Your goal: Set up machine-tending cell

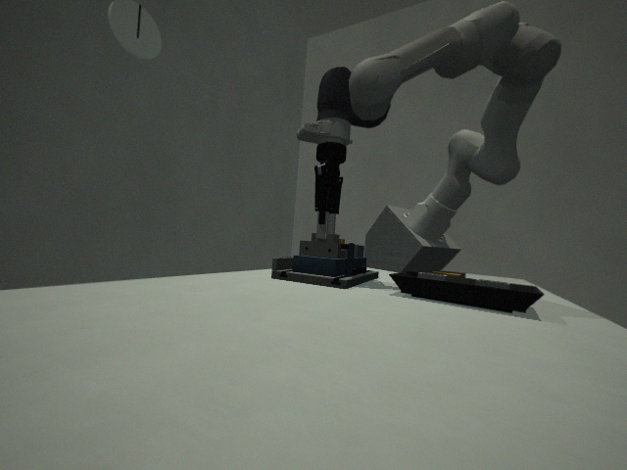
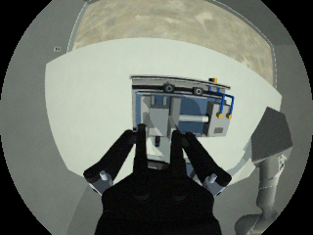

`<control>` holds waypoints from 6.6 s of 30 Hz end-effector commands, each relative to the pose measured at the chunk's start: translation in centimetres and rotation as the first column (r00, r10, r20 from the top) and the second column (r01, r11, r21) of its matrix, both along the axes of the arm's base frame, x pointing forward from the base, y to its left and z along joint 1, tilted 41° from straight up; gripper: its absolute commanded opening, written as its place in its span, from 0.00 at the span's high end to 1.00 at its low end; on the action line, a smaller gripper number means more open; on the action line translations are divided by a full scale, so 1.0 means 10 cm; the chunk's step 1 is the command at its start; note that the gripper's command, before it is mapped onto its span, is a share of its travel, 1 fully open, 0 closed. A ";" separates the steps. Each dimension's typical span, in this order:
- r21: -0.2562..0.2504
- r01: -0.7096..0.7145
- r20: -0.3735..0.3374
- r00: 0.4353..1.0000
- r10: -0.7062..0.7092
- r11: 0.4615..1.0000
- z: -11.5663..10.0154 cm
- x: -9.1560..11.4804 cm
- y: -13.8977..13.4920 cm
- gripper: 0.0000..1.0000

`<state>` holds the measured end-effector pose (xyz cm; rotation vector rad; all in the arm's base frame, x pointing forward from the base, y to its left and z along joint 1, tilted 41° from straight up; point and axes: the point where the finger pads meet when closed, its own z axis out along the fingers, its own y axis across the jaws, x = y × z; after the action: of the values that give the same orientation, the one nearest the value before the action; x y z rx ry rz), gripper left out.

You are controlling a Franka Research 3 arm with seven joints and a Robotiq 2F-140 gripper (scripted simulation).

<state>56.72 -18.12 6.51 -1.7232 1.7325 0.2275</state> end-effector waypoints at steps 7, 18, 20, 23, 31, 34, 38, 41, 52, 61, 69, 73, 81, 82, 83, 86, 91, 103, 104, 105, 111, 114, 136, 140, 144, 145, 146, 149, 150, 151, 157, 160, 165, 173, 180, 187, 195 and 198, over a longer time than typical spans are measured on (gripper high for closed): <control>-0.003 0.004 0.002 1.000 -0.004 1.000 0.03 0.01 -0.03 1.00; -0.003 0.004 0.002 1.000 -0.004 1.000 0.03 0.01 -0.03 1.00; -0.003 0.004 0.002 1.000 -0.004 1.000 0.03 0.01 -0.03 1.00; -0.003 0.004 0.002 1.000 -0.004 1.000 0.03 0.01 -0.03 1.00; -0.003 0.004 0.003 1.000 -0.004 1.000 0.04 0.01 -0.04 1.00; -0.003 0.003 0.003 1.000 -0.003 1.000 0.04 0.01 -0.04 1.00; -0.003 0.003 0.003 1.000 -0.003 1.000 0.04 0.01 -0.04 1.00; -0.003 0.003 0.003 1.000 -0.003 1.000 0.04 0.01 -0.04 1.00; -0.003 0.003 0.003 1.000 -0.003 1.000 0.04 0.01 -0.04 1.00; -0.003 0.003 0.003 1.000 -0.003 1.000 0.04 0.01 -0.04 1.00; -0.003 0.003 0.003 1.000 -0.003 1.000 0.04 0.01 -0.04 1.00; -0.003 0.003 0.003 1.000 -0.003 1.000 0.04 0.01 -0.04 1.00; -0.003 0.003 0.003 1.000 -0.003 1.000 0.04 0.01 -0.04 1.00; -0.003 0.003 0.003 1.000 -0.003 1.000 0.04 0.01 -0.04 1.00; -0.003 0.003 0.003 1.000 -0.003 1.000 0.04 0.01 -0.04 1.00; -0.003 0.003 0.003 1.000 -0.003 1.000 0.04 0.01 -0.04 1.00; -0.003 0.003 0.003 1.000 -0.003 1.000 0.04 0.01 -0.04 1.00; -0.003 0.003 0.003 1.000 -0.003 1.000 0.04 0.01 -0.04 1.00; -0.003 0.003 0.003 1.000 -0.003 1.000 0.04 0.01 -0.04 1.00; -0.003 0.003 0.003 1.000 -0.003 1.000 0.04 0.01 -0.04 1.00; -0.003 0.003 0.003 1.000 -0.003 1.000 0.04 0.01 -0.04 1.00; -0.003 0.003 0.003 1.000 -0.003 1.000 0.04 0.01 -0.04 1.00; -0.003 0.003 0.003 1.000 -0.003 1.000 0.04 0.01 -0.04 1.00; -0.003 0.003 0.003 1.000 -0.003 1.000 0.04 0.01 -0.04 1.00; -0.003 0.003 0.003 1.000 -0.003 1.000 0.04 0.01 -0.04 1.00; -0.003 0.003 0.003 1.000 -0.003 1.000 0.04 0.01 -0.04 1.00; -0.003 0.003 0.003 1.000 -0.003 1.000 0.04 0.00 -0.04 1.00; -0.003 0.003 0.003 1.000 -0.003 1.000 0.04 0.00 -0.05 1.00; -0.003 0.003 0.003 1.000 -0.003 1.000 0.04 0.00 -0.05 1.00; -0.003 0.003 0.003 1.000 -0.003 1.000 0.04 0.00 -0.05 1.00; -0.003 0.003 0.003 1.000 -0.003 1.000 0.04 0.00 -0.05 1.00; -0.003 0.003 0.003 1.000 -0.003 1.000 0.04 0.00 -0.05 1.00; -0.003 0.003 0.003 1.000 -0.003 1.000 0.04 0.00 -0.05 1.00; -0.003 0.003 0.003 1.000 -0.003 1.000 0.04 0.00 -0.05 1.00; -0.003 0.003 0.003 1.000 -0.003 1.000 0.04 0.00 -0.05 1.00; -0.003 0.003 0.003 1.000 -0.003 1.000 0.04 0.00 -0.05 1.00; -0.003 0.003 0.003 1.000 -0.003 1.000 0.04 0.00 -0.05 1.00; -0.003 0.003 0.003 1.000 -0.003 1.000 0.04 0.00 -0.05 1.00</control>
<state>56.71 -18.19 6.62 -1.7255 1.7304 0.2272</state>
